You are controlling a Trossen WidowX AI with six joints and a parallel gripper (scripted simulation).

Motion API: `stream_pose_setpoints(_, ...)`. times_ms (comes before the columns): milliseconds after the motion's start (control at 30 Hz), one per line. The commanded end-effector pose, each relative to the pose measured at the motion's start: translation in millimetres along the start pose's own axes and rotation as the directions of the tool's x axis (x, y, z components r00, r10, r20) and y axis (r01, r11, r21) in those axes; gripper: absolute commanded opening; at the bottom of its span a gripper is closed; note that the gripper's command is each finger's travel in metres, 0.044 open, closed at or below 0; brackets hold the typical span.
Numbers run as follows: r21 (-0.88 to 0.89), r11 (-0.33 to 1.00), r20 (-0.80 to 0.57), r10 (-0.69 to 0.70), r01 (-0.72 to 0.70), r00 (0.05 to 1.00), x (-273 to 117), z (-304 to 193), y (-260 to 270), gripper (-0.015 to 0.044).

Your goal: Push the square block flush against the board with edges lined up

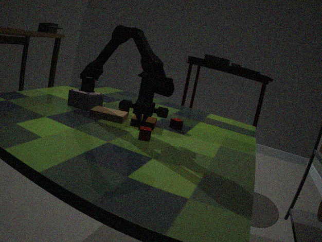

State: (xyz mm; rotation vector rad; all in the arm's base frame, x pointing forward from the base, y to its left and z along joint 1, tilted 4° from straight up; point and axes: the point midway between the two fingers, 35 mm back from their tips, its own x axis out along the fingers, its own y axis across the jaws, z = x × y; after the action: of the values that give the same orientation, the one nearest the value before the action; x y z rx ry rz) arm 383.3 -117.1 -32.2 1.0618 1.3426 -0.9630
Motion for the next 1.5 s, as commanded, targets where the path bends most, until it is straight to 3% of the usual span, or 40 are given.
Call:
stream_pose_setpoints(0,-0.004,1.0,0.001,0.003,-0.003,1.0,-1,6,0,0.0)
stream_pose_setpoints(333,0.0,1.0,0.001,0.001,-0.001,1.0,-3,16,0,0.0)
stream_pose_setpoints(467,-0.004,1.0,0.002,0.003,-0.003,1.0,-53,16,0,0.0)
stream_pose_setpoints(667,0.001,1.0,0.012,0.017,-0.017,1.0,-57,15,3,0.0)
stream_pose_setpoints(1033,-0.006,1.0,-0.015,0.004,-0.004,1.0,-56,-165,1,0.0)
stream_pose_setpoints(1233,-0.007,1.0,-0.015,0.003,-0.003,1.0,-53,-168,0,0.0)
stream_pose_setpoints(1367,-0.006,1.0,-0.016,0.003,-0.003,1.0,-4,-169,0,0.0)
stream_pose_setpoints(1467,-0.006,1.0,-0.016,0.003,-0.003,1.0,-1,-169,0,0.0)
